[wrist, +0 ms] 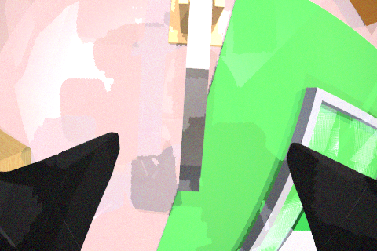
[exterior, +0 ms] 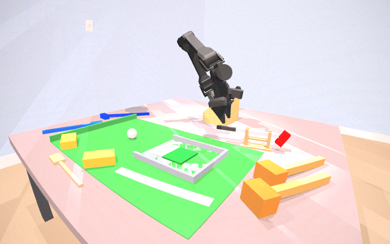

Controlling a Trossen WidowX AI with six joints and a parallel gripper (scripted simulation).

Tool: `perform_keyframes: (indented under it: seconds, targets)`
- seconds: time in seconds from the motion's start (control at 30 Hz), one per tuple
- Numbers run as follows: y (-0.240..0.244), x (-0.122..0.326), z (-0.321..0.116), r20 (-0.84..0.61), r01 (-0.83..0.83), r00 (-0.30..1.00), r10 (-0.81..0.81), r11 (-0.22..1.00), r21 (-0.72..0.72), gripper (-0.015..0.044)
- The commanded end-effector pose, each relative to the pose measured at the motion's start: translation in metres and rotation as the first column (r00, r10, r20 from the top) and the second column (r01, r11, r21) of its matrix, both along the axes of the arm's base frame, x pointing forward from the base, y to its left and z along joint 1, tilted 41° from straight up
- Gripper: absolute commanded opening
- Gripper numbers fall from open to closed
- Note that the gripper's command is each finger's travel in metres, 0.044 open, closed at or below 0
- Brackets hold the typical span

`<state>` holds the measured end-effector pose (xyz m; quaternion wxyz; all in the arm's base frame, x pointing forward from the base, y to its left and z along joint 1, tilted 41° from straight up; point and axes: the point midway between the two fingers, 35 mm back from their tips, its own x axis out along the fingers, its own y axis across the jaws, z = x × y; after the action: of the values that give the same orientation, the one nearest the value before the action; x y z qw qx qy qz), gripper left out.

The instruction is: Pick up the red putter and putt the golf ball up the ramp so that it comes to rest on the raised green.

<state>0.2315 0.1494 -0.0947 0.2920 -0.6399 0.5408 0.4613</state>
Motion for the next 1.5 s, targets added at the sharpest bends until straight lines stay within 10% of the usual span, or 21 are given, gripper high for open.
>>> perform_keyframes:
  seconds: [0.0, 1.1, 1.47]
  targets:
    - [-0.014, -0.004, -0.014, -0.013, 0.009, 1.0, -0.009, 1.0, -0.011, 0.044]
    - [-0.045, -0.002, -0.05, -0.012, 0.009, 1.0, -0.009, 1.0, -0.013, 0.044]
    - [-0.043, -0.001, -0.048, -0.01, 0.016, 1.0, -0.016, 1.0, -0.009, 0.0151]
